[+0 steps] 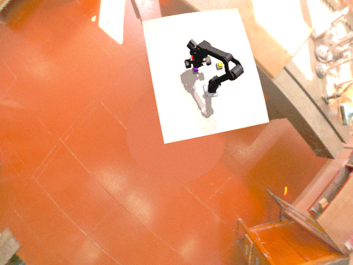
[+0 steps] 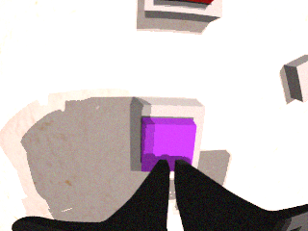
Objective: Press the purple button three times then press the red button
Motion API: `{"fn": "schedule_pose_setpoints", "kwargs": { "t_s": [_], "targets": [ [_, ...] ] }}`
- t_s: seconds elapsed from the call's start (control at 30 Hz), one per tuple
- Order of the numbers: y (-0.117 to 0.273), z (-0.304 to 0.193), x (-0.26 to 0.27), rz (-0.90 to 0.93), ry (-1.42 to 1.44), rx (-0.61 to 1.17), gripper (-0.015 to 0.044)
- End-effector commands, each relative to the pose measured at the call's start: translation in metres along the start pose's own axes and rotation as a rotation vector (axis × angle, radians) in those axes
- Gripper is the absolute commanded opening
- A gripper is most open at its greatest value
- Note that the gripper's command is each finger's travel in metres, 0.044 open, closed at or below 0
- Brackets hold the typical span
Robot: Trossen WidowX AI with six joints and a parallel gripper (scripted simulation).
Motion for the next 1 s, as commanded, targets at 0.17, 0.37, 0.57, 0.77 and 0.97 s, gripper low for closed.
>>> {"fn": "schedule_pose_setpoints", "kwargs": {
  "t_s": [0.17, 0.37, 0.57, 0.77, 0.97],
  "targets": [
    [0.001, 0.000, 0.000, 0.001, 0.001, -0.007, 0.0020],
    [-0.009, 0.000, 0.000, 0.001, 0.001, -0.007, 0.0020],
    [-0.018, 0.000, 0.000, 0.001, 0.001, -0.007, 0.0020],
    [-0.027, 0.000, -0.001, 0.001, 0.001, -0.007, 0.0020],
    [-0.028, 0.000, -0.001, 0.001, 0.001, -0.007, 0.0020]
  ]
}}
Point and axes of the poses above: the point midway between the two fingers, 35 mm back from their tips, its own y axis back along the fingers, its own x axis across the jaws, z = x × y, the point moved 5 cm from there along y, back along the fingers, and after that the axes turned 9 degrees about -y, right-handed, at the moved point
